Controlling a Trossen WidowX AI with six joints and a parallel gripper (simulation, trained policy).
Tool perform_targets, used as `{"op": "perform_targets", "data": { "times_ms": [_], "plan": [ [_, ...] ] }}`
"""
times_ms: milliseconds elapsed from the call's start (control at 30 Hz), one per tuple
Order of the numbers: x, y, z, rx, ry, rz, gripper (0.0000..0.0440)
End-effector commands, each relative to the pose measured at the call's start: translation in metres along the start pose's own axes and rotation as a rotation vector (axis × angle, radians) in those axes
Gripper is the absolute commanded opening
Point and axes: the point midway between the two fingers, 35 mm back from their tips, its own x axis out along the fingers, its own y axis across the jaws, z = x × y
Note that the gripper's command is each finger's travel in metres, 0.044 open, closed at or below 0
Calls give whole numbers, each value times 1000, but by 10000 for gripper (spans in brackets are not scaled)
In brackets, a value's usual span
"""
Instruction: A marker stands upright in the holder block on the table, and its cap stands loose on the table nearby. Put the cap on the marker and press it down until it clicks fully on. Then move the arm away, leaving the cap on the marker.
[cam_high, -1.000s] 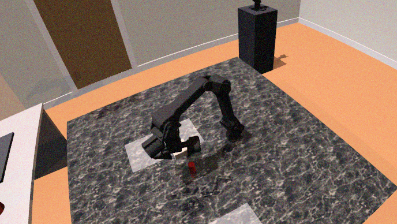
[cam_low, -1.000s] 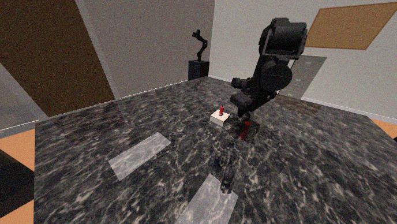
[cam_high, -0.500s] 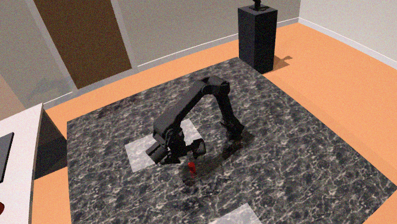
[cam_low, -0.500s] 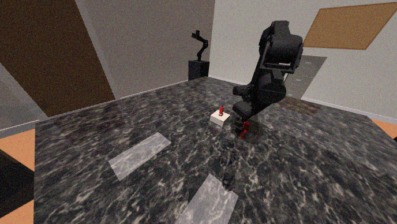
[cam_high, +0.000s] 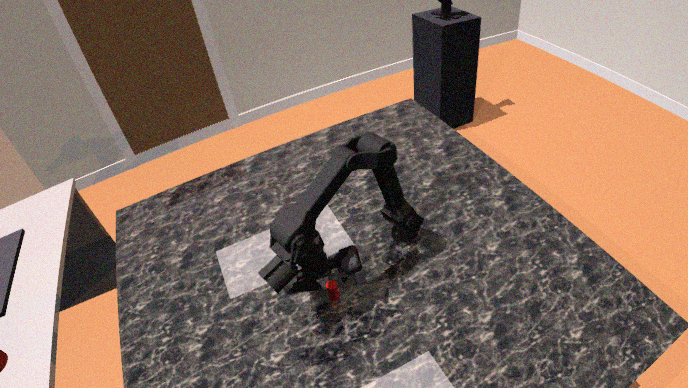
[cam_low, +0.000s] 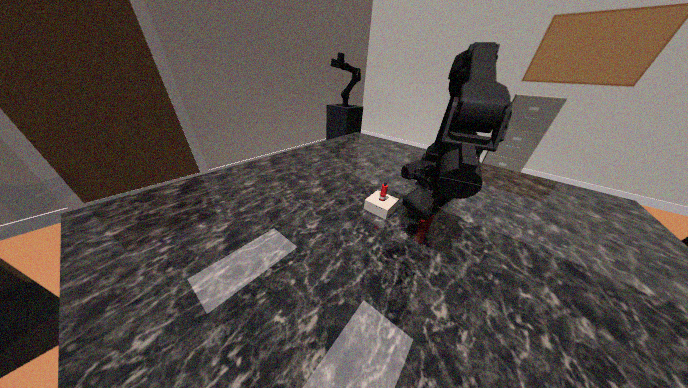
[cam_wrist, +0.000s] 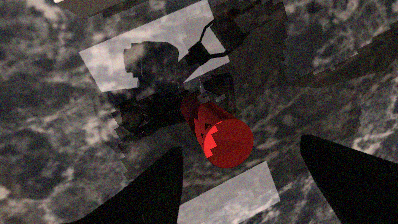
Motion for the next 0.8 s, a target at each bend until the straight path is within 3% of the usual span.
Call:
{"op": "perform_targets", "data": {
  "times_ms": [0,467,533,733,767],
  "plan": [
    [11,-1,-1,-16,-1,-21,294],
    [37,0,1,-78,-22,-9,247],
    [38,1,1,-86,-25,-2,221],
    [28,1,2,-102,-19,37,73],
    [25,2,3,-102,-15,46,68]
  ]
}}
